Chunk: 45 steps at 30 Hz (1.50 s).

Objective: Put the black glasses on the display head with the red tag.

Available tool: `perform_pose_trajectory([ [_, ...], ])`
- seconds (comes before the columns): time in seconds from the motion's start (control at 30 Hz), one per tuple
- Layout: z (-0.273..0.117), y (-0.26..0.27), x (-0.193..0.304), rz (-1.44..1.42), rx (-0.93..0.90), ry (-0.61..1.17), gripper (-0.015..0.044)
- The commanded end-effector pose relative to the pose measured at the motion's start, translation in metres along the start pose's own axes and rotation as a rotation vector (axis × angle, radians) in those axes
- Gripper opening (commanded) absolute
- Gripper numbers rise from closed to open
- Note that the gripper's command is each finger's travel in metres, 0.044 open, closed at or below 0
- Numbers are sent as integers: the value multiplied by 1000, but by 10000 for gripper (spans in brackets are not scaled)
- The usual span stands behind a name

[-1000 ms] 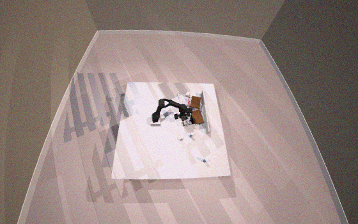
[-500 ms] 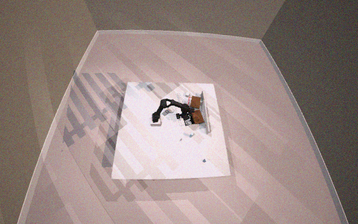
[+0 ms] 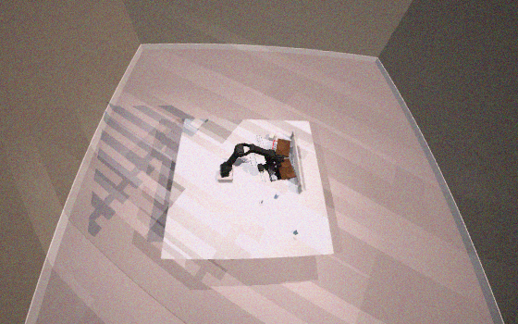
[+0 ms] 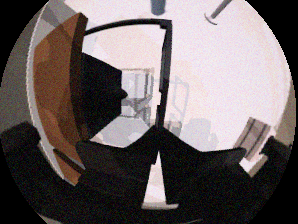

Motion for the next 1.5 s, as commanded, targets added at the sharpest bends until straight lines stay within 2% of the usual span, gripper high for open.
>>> perform_pose_trajectory([
  [0.0,1,5,-1,3,6,0,0],
  [0.97,2,44,-12,3,7,0,0],
  [1.47,5,46,-12,3,7,0,0],
])
Point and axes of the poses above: the point midway between the two fingers, 35 mm back from their tips, its own z axis out along the fingers, its own y axis across the jaws, x = y × z, the point moved 3 cm from there along -z, back along the fingers, and after that the axes turned 15 degrees about -z, right-handed, at the moved point
